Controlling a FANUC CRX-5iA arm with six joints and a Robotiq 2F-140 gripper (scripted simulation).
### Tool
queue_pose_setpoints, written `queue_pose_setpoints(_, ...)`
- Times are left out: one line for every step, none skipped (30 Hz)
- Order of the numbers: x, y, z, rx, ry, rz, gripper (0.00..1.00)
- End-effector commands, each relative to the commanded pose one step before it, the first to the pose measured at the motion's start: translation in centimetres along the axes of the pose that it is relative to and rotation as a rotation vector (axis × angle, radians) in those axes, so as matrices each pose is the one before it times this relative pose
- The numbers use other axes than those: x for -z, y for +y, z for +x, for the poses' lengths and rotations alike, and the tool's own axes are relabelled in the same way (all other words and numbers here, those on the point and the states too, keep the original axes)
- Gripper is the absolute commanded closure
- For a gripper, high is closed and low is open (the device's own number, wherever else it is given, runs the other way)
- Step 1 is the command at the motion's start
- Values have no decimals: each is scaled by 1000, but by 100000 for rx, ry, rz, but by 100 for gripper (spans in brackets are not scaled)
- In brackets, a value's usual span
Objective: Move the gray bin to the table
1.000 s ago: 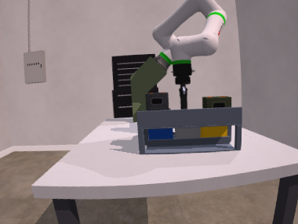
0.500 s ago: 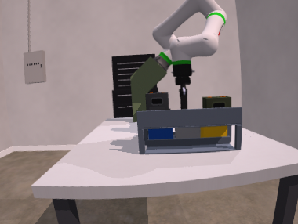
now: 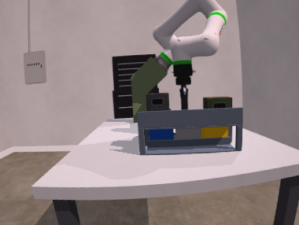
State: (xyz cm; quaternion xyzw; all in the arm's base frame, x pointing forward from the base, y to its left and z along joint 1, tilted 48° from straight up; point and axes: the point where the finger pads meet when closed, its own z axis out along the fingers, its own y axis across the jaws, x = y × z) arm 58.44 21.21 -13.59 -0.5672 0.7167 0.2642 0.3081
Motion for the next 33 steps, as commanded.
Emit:
queue_pose_setpoints(21,-21,12,-5,20,41,72)
queue_pose_setpoints(0,0,0,0,0,0,72)
queue_pose_setpoints(0,0,0,0,0,0,72)
queue_pose_setpoints(0,0,0,0,0,0,72)
queue_pose_setpoints(0,0,0,0,0,0,72)
queue_pose_setpoints(0,0,0,0,0,0,72)
queue_pose_setpoints(17,0,0,0,0,0,72)
queue_pose_setpoints(17,0,0,0,0,0,72)
queue_pose_setpoints(17,0,0,0,0,0,72)
queue_pose_setpoints(17,0,0,0,0,0,72)
queue_pose_setpoints(17,0,0,0,0,0,72)
queue_pose_setpoints(0,0,0,0,0,0,72)
queue_pose_setpoints(0,0,0,0,0,0,72)
queue_pose_setpoints(0,0,0,0,0,0,72)
queue_pose_setpoints(0,0,0,0,0,0,72)
queue_pose_setpoints(0,0,0,0,0,0,72)
queue_pose_setpoints(0,0,0,0,0,0,72)
queue_pose_setpoints(0,0,0,0,0,0,72)
queue_pose_setpoints(0,0,0,0,0,0,72)
queue_pose_setpoints(0,0,0,0,0,0,72)
queue_pose_setpoints(0,0,0,0,0,0,72)
queue_pose_setpoints(0,0,0,0,0,0,72)
queue_pose_setpoints(0,0,0,0,0,0,72)
queue_pose_setpoints(0,0,0,0,0,0,100)
queue_pose_setpoints(0,0,0,0,0,0,100)
queue_pose_setpoints(0,0,0,0,0,0,100)
queue_pose_setpoints(0,0,0,0,0,0,100)
queue_pose_setpoints(0,0,0,0,0,0,100)
queue_pose_setpoints(0,0,0,0,0,0,100)
queue_pose_setpoints(0,0,0,0,0,0,100)
queue_pose_setpoints(0,0,0,0,0,0,100)
queue_pose_setpoints(0,0,0,0,0,0,100)
queue_pose_setpoints(0,0,0,0,0,0,100)
